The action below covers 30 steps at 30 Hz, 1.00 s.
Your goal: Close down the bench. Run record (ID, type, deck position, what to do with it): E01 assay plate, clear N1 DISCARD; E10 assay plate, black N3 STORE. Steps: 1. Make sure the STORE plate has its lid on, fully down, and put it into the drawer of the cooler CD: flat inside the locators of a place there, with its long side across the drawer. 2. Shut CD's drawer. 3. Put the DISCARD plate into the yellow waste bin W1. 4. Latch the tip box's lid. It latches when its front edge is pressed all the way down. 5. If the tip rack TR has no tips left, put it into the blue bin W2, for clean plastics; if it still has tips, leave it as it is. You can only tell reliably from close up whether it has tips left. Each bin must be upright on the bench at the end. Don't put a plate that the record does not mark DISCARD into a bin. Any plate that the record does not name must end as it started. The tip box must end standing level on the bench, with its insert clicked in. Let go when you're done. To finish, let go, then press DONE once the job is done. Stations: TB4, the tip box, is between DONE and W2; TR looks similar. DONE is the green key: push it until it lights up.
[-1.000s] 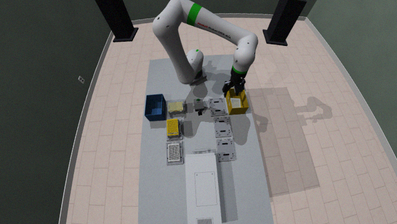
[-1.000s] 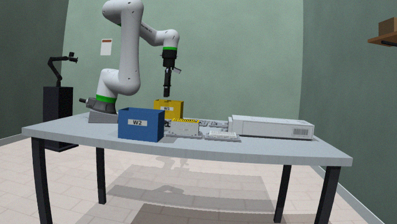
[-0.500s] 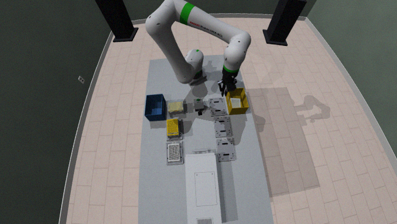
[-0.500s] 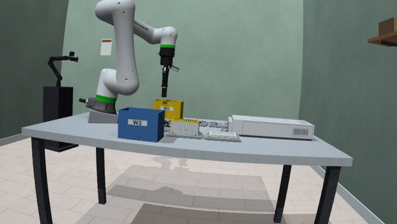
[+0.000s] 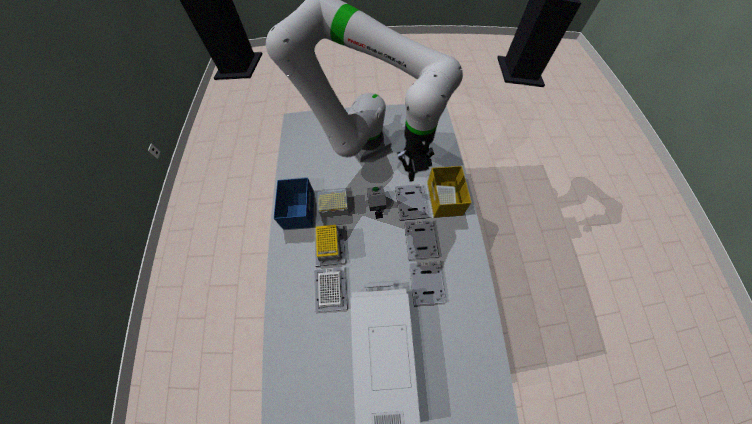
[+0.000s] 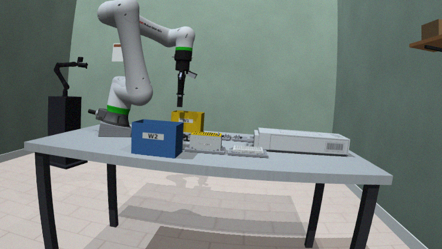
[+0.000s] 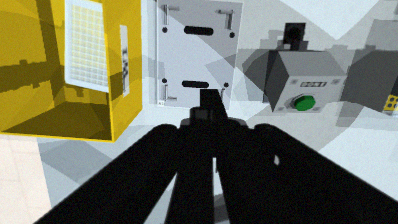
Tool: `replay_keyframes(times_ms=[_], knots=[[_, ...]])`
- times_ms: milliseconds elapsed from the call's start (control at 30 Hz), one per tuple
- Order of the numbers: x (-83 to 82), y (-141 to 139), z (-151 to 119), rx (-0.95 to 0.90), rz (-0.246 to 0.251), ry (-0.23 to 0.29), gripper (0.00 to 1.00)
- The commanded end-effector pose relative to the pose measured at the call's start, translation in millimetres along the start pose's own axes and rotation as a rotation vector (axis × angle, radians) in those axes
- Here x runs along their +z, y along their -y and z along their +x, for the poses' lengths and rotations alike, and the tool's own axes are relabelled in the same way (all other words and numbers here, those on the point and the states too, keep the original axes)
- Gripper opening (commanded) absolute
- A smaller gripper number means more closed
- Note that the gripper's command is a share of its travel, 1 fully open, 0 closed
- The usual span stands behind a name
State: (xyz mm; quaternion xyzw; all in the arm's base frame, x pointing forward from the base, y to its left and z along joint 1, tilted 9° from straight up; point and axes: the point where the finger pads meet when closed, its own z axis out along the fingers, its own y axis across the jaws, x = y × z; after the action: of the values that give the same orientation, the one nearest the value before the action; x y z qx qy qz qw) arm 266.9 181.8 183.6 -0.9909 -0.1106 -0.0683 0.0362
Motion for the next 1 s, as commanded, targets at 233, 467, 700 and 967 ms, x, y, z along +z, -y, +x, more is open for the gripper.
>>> replay_keyframes(times_ms=[233, 467, 700, 967], knots=[[-6.4, -41.2, -7.6, 0.0, 0.001, -0.001, 0.1], [-9.1, -60.6, -11.4, 0.0, 0.001, -0.001, 0.1], [-12.9, -87.9, -16.8, 0.0, 0.001, -0.001, 0.1], [-16.1, -111.2, -21.4, 0.0, 0.001, -0.001, 0.1]])
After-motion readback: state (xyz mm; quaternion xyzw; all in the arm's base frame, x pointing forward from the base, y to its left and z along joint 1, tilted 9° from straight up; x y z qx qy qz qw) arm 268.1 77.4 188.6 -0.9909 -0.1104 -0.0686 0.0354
